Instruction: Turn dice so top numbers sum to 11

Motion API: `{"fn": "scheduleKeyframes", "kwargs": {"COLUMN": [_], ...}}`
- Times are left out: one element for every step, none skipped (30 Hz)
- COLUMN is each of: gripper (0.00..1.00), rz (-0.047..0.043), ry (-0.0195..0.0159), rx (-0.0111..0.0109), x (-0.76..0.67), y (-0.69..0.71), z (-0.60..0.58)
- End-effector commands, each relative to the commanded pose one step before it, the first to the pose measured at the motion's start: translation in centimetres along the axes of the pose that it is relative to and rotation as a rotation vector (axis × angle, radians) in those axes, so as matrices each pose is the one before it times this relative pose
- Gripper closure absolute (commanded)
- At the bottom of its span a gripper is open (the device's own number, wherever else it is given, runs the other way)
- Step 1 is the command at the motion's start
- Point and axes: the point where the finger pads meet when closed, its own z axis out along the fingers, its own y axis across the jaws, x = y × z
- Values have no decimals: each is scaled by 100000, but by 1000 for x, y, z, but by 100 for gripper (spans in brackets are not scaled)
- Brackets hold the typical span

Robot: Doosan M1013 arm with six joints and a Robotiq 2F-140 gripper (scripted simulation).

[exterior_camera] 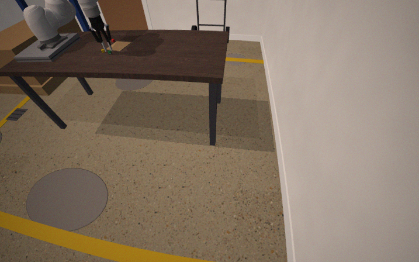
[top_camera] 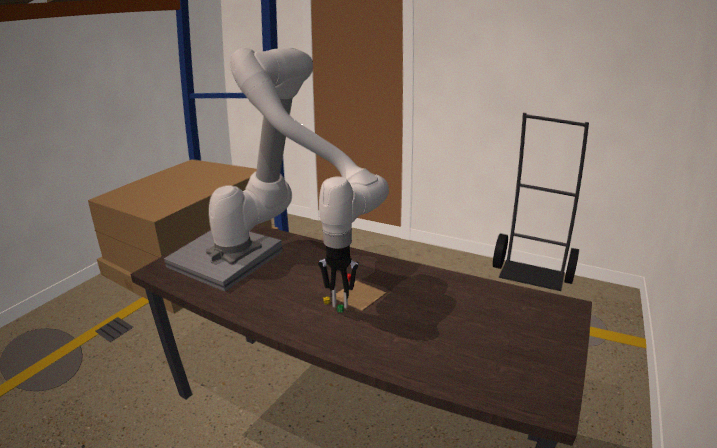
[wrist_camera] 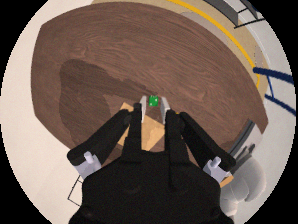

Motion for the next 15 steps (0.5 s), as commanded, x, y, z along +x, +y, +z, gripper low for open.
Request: {"fn": "scheduleKeyframes", "kwargs": {"gripper": [79,79,79,79,79,79,79,79,79,79,79,79,79,79,79], "rz": [-2,0,0,0,0,0,0,0,0,0,0,0,0,0,0], "ry": [-8,0,0,0,0,0,0,0,0,0,0,0,0,0,0], "rx": [22,0,0,0,0,0,0,0,0,0,0,0,0,0,0], "x": [-3,0,0,0,0,0,0,0,0,0,0,0,0,0,0], "y": [-4,0,0,0,0,0,0,0,0,0,0,0,0,0,0], "z": [501,160,162,0,0,161,158,152,143,132,120,105,89,73,57]}}
